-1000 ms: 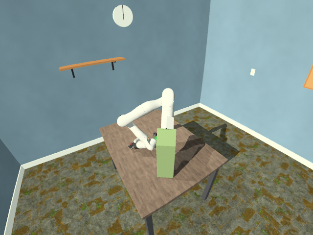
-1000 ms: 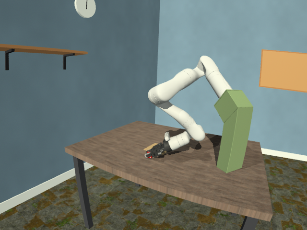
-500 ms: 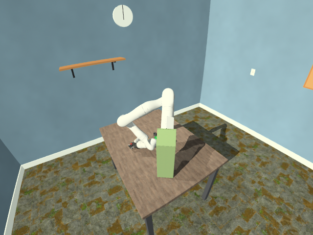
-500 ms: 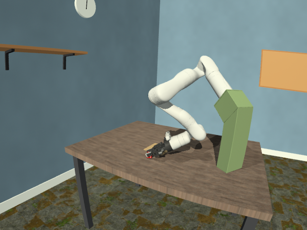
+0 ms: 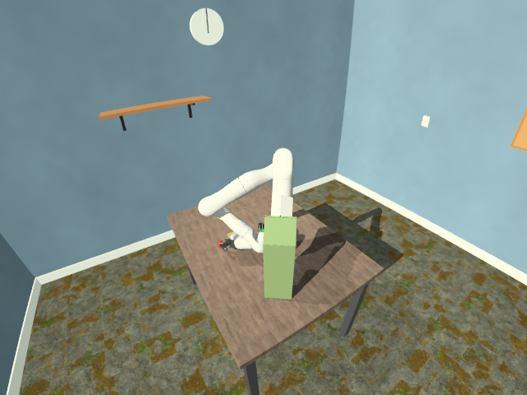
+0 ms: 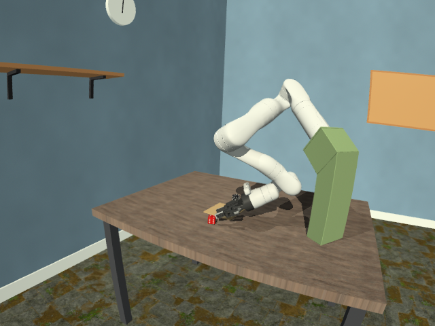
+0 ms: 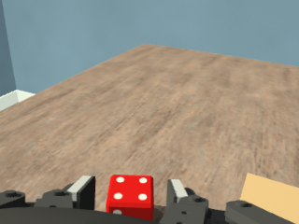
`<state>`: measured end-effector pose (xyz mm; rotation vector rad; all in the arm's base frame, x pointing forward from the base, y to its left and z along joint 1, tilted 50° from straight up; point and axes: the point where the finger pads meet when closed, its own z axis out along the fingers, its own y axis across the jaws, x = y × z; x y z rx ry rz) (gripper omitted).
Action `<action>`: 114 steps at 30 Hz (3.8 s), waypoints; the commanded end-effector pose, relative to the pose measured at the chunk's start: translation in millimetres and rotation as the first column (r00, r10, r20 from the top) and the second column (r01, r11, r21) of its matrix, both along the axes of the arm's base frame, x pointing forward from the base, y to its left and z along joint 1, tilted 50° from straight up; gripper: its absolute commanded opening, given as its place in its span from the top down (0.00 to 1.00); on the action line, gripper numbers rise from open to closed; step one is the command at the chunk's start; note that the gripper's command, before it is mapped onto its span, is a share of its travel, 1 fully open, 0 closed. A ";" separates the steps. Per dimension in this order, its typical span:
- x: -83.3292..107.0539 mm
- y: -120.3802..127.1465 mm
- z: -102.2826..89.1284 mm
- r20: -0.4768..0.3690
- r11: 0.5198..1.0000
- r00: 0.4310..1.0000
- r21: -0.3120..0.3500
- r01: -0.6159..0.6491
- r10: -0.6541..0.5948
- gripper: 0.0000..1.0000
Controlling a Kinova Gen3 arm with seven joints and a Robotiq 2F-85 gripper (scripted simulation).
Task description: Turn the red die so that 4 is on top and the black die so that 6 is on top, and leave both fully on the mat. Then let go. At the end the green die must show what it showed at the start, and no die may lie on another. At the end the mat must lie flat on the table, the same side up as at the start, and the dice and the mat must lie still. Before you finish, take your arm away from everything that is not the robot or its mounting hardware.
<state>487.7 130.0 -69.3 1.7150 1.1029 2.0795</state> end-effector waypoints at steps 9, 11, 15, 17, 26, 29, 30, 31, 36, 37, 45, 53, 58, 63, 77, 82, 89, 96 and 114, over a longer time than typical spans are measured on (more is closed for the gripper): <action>-5.1 -2.0 -0.8 -0.004 1.000 1.000 -0.006 0.001 -0.001 0.54; -7.9 -0.6 1.9 -0.004 1.000 1.000 -0.006 0.001 -0.001 0.54; -17.7 4.5 11.1 -0.004 1.000 1.000 -0.006 0.001 -0.001 0.54; -23.8 7.5 16.8 -0.004 1.000 1.000 -0.006 0.001 -0.001 0.54; -41.8 16.8 33.8 -0.004 1.000 1.000 -0.006 0.001 -0.001 0.54; -44.3 18.1 36.2 -0.004 1.000 1.000 -0.006 0.001 -0.001 0.54; -44.5 18.2 36.3 -0.004 1.000 1.000 -0.006 0.001 -0.001 0.54; -44.6 18.2 36.4 -0.004 1.000 1.000 -0.006 0.001 -0.001 0.54; -44.4 18.3 36.5 -0.006 1.000 1.000 -0.007 0.003 -0.003 0.54; -44.3 18.4 36.6 -0.007 1.000 1.000 -0.008 0.004 -0.004 0.54; -43.1 19.6 37.8 -0.027 1.000 0.999 -0.016 0.026 -0.026 0.54; -42.7 23.2 41.1 -0.098 0.994 0.990 -0.050 0.092 -0.097 0.54; -40.7 25.0 43.1 -0.128 0.990 0.983 -0.066 0.125 -0.133 0.54; -40.3 28.4 46.0 -0.189 0.978 0.962 -0.104 0.182 -0.199 0.54; -37.0 37.0 53.7 -0.322 0.927 0.874 -0.208 0.311 -0.365 0.54; -34.9 39.6 57.0 -0.364 0.898 0.825 -0.256 0.357 -0.432 0.54; -33.2 43.5 61.2 -0.416 0.854 0.749 -0.323 0.408 -0.516 0.54; -32.7 46.3 63.7 -0.448 0.821 0.691 -0.369 0.435 -0.567 0.54; -30.9 47.0 68.8 -0.492 0.739 0.551 -0.470 0.483 -0.674 0.54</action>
